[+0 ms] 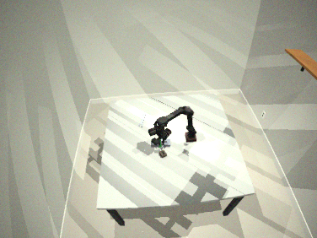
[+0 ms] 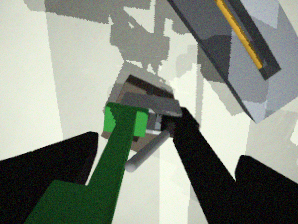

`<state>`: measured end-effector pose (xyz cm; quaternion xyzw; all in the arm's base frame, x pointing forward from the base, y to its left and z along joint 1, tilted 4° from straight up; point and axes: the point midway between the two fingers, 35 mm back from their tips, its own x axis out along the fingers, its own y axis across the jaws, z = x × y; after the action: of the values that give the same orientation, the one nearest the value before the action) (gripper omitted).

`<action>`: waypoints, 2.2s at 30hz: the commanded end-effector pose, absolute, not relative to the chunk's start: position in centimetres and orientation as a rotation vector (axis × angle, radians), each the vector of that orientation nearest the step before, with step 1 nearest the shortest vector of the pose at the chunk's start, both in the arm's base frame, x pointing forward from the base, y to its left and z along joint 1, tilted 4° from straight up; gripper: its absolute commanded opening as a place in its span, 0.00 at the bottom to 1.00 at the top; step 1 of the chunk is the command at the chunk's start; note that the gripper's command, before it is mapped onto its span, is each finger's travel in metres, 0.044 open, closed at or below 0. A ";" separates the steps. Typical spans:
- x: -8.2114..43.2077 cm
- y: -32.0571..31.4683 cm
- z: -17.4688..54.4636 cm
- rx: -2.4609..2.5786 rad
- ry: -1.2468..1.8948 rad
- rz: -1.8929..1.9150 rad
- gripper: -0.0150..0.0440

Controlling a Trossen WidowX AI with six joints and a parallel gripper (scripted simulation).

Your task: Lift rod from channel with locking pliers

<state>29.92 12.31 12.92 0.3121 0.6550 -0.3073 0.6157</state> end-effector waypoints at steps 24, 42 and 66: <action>30.3 9.9 12.9 0.558 1.545 -0.544 0.79; 30.5 8.4 12.9 0.454 1.566 -0.438 0.79; 30.5 6.3 12.9 0.314 1.587 -0.298 0.79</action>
<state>30.47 6.66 12.88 0.1507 0.7067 -0.1415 0.6767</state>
